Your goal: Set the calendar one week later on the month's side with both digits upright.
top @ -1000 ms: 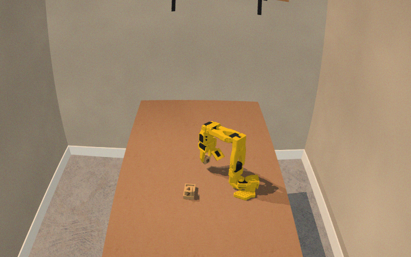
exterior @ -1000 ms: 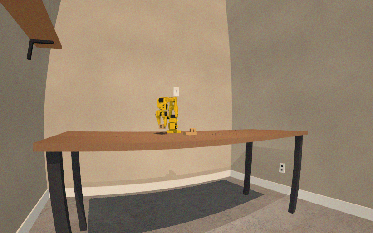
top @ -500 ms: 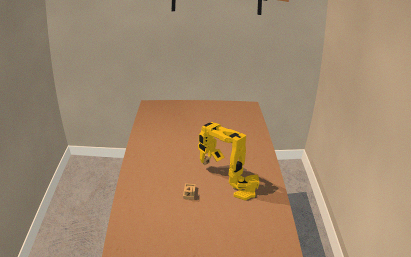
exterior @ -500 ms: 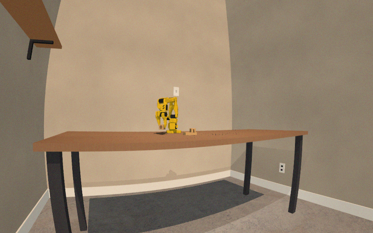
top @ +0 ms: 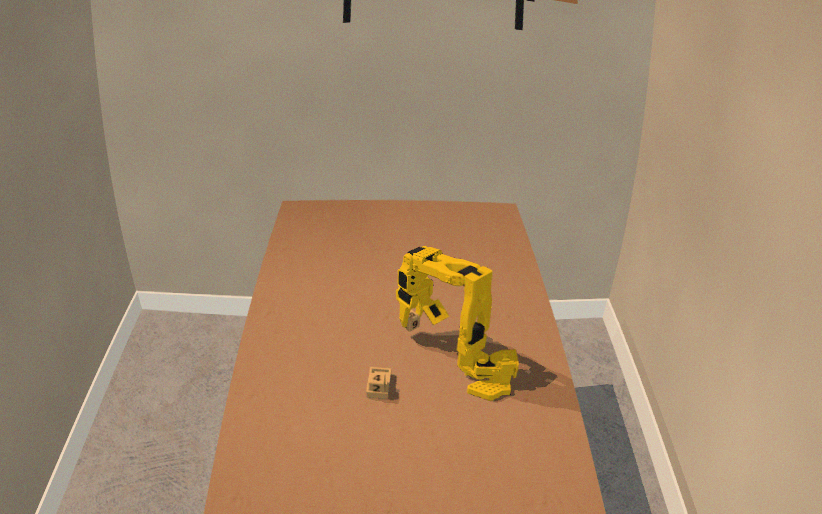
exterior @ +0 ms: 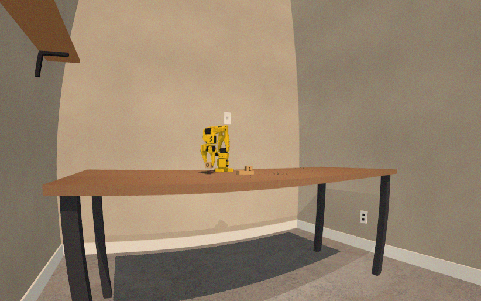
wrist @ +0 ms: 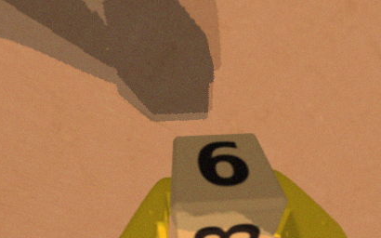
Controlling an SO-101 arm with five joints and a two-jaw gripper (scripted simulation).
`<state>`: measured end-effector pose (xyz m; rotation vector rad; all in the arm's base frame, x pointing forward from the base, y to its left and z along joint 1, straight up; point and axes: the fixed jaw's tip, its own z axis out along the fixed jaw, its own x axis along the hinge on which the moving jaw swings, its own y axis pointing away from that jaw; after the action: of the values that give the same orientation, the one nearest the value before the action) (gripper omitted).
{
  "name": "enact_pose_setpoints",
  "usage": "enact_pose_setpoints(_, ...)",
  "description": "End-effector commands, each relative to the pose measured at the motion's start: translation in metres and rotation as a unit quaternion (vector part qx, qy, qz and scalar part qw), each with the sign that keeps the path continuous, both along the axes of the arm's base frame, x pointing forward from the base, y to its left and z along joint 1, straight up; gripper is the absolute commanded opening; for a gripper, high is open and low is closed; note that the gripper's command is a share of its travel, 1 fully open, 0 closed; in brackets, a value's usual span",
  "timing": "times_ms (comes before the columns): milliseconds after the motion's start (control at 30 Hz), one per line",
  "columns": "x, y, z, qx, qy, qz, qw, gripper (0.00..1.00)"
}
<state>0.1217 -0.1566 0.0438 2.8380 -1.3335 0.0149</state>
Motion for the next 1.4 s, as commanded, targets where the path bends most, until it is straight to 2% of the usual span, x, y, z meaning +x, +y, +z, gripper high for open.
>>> enact_pose_setpoints(0,0.001,-0.004,0.003,-0.014,-0.012,0.000,1.000,0.00)
enact_pose_setpoints(1367,0.002,-0.005,-0.010,-0.014,-0.012,0.000,1.000,0.00)
